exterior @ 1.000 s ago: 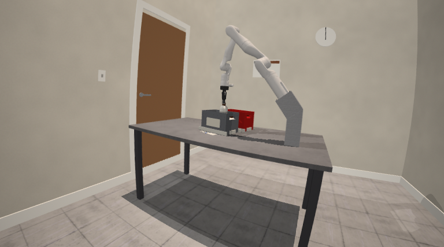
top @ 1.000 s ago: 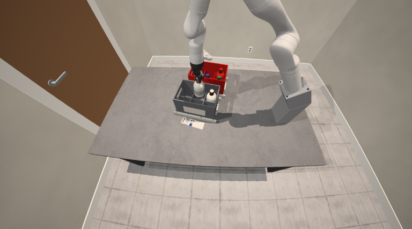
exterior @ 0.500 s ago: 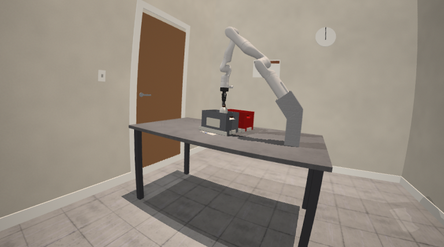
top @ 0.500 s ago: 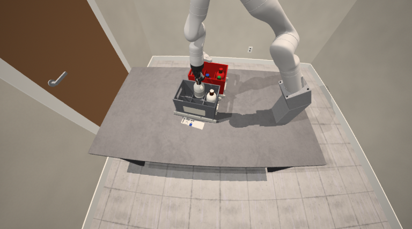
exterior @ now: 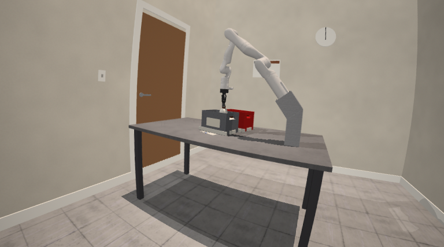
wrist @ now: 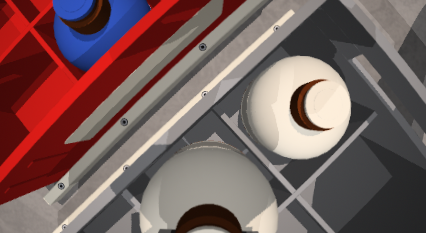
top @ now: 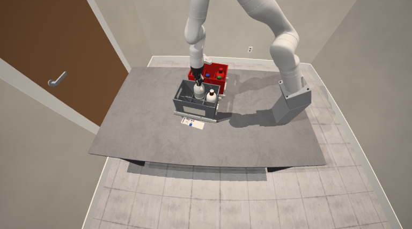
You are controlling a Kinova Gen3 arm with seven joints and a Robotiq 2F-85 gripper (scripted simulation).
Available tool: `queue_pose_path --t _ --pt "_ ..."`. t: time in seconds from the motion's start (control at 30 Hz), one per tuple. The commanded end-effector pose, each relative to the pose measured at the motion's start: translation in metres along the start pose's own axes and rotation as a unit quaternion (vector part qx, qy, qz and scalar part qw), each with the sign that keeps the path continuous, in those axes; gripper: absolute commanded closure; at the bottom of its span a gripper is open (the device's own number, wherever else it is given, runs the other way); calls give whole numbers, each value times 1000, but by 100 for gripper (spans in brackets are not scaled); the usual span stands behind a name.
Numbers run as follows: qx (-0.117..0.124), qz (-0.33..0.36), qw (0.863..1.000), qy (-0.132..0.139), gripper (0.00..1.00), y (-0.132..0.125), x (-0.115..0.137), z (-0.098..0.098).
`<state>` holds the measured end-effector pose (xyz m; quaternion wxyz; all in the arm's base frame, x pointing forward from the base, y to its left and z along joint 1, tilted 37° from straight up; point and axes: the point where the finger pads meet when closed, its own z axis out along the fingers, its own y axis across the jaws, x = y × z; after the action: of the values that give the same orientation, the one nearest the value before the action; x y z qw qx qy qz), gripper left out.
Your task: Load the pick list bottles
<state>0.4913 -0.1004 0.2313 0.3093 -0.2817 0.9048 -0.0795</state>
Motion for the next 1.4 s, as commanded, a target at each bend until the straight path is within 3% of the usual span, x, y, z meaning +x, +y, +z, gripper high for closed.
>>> queue_pose_path --t 0.0,1.37 --pt "1 0 1000 0 90 0 0 2" --pt "1 0 1000 0 90 0 0 39"
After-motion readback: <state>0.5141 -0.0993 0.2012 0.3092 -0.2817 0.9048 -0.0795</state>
